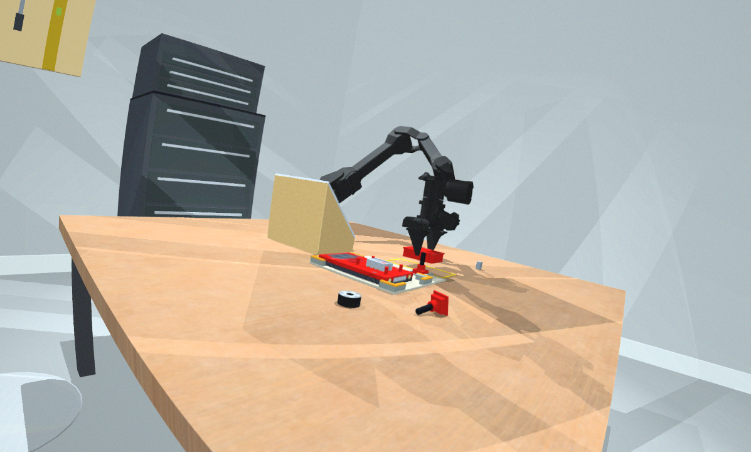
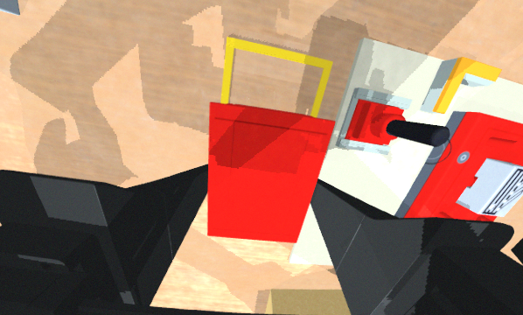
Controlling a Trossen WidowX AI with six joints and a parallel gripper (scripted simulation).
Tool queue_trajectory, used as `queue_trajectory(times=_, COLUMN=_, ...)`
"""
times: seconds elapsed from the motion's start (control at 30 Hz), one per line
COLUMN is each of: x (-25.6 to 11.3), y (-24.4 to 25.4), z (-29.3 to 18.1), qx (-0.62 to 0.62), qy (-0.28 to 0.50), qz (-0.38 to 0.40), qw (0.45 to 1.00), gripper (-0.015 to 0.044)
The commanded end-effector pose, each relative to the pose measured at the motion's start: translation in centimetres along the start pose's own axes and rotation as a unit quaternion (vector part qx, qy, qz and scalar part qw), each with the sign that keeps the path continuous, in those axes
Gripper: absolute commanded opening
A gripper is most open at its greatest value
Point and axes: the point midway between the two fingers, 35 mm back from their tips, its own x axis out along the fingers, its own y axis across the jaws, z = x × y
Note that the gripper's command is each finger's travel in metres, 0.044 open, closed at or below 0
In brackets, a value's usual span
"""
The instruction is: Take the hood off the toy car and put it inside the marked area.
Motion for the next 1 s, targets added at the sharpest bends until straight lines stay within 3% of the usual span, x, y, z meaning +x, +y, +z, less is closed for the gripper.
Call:
queue_trajectory(times=0.0, x=0.4, y=-0.1, z=-0.2, qx=0.004, qy=0.002, qz=0.002, qw=1.000, gripper=0.0000)
queue_trajectory(times=0.97, x=1.6, y=0.0, z=-0.2, qx=0.004, qy=0.002, qz=0.002, qw=1.000, gripper=0.0000)
